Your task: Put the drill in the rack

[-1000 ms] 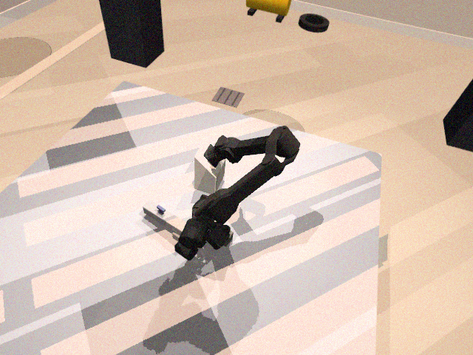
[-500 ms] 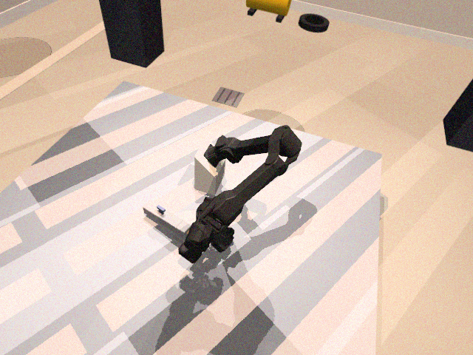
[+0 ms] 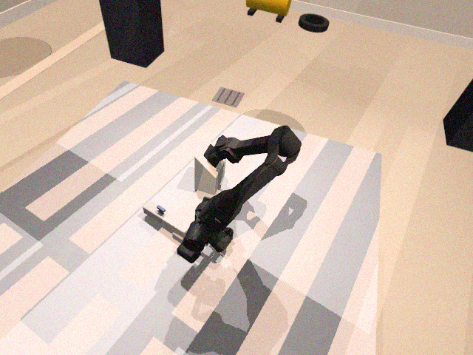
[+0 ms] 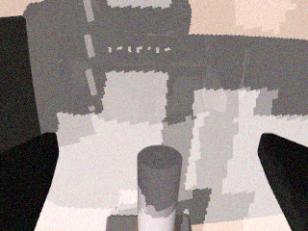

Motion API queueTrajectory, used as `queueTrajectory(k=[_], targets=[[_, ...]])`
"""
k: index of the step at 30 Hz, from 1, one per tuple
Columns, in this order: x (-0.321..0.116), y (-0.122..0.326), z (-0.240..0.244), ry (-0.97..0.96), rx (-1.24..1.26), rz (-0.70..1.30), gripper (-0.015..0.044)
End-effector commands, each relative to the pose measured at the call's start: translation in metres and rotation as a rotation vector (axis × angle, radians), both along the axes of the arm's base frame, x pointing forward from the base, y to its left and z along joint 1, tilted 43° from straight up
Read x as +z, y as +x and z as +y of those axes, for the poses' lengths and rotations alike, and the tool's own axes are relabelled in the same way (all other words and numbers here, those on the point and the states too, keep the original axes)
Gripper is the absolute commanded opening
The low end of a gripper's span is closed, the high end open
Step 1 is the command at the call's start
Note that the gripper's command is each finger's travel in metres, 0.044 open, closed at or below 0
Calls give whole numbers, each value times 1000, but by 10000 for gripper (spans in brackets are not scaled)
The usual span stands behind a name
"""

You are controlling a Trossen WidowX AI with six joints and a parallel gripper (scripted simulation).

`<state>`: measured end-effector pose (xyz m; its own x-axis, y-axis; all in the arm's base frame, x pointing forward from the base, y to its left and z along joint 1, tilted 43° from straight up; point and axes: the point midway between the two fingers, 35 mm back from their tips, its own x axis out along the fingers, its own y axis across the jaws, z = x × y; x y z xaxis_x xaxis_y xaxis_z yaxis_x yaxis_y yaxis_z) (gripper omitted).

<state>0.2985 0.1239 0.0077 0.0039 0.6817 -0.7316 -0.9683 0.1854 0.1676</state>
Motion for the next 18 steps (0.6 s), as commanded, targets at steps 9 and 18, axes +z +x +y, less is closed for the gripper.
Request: queueTrajectory(k=[9,18], targets=[[-7,-2,-3,3,2,0,440],[-10,-3,-5,3,2,0,440]])
